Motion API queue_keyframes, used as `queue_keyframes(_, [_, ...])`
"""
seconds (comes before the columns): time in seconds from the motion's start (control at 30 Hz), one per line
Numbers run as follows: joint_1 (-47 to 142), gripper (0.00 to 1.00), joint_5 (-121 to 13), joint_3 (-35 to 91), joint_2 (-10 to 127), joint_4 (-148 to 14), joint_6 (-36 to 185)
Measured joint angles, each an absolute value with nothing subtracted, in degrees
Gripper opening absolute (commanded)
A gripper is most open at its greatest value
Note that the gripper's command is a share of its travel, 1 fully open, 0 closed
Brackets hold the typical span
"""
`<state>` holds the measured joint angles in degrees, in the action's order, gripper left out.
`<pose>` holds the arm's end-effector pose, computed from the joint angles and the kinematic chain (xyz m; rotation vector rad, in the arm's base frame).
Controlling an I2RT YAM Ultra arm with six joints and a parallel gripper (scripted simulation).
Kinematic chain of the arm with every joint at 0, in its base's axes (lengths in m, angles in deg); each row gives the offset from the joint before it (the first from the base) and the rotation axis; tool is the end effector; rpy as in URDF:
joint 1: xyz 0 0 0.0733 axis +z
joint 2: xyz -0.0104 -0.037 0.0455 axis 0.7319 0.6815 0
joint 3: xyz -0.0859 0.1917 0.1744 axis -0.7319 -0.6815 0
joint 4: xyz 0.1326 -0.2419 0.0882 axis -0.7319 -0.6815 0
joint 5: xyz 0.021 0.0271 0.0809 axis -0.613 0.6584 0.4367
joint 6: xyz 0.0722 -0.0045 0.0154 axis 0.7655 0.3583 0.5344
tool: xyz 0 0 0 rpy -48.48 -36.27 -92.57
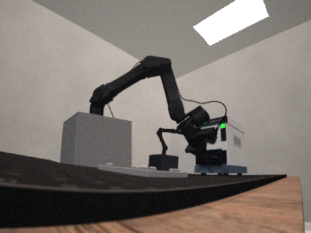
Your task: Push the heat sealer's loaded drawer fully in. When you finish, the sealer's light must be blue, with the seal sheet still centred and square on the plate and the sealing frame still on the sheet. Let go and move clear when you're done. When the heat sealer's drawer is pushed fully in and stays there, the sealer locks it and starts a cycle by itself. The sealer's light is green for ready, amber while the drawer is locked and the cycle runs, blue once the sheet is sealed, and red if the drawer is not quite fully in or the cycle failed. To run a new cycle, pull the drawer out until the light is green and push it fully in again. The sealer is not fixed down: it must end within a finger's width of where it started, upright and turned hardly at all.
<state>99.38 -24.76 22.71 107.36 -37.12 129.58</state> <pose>0.2353 0.3552 -0.1069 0.1709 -2.8715 -1.1072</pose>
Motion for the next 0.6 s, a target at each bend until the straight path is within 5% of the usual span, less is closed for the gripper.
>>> queue_keyframes(0.6, [99.4,0.0,-24.6,24.7,107.3,-41.5,129.8])
